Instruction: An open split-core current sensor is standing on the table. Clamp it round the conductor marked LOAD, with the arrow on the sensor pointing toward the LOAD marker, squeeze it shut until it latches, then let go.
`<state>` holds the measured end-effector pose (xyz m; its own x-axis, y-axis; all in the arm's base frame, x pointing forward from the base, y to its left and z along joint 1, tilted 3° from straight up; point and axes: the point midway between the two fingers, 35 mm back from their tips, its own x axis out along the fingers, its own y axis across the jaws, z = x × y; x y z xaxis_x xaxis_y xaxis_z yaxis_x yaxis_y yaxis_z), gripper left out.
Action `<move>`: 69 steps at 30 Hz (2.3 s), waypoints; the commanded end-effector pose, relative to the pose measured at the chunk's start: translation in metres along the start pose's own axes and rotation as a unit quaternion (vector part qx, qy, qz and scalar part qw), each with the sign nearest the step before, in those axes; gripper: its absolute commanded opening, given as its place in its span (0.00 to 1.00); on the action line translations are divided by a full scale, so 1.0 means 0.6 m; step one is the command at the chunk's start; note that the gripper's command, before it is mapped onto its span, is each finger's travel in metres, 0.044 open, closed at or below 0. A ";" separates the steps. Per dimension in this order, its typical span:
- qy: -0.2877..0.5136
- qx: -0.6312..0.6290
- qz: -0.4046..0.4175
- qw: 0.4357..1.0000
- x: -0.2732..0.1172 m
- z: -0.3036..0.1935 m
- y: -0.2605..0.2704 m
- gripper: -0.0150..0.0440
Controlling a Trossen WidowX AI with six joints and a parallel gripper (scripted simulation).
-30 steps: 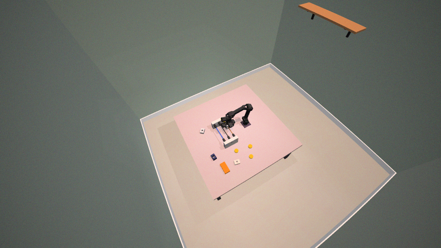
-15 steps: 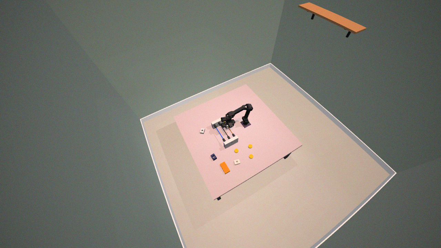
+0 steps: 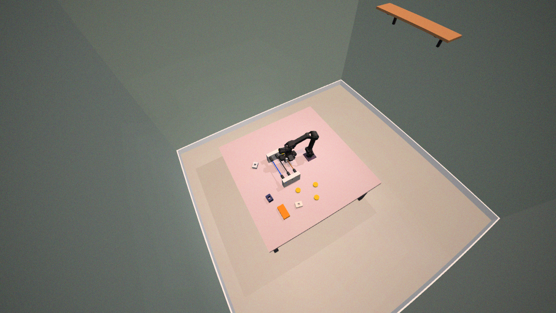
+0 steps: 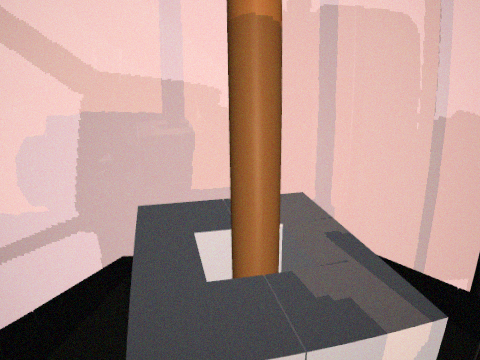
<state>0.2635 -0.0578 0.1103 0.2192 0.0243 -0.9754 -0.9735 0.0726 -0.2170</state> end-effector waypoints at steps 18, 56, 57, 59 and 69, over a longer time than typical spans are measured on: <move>0.000 0.000 0.000 1.000 0.000 0.000 0.000 1.00; 0.001 -0.001 -0.040 0.999 -0.163 -0.002 0.013 1.00; 0.001 -0.001 -0.040 0.999 -0.163 -0.002 0.013 1.00; 0.001 -0.001 -0.040 0.999 -0.163 -0.002 0.013 1.00; 0.001 -0.001 -0.040 0.999 -0.163 -0.002 0.013 1.00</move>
<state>0.2345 -0.0613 0.2037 0.2951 0.0115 -0.9554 -0.9527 0.0794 -0.2933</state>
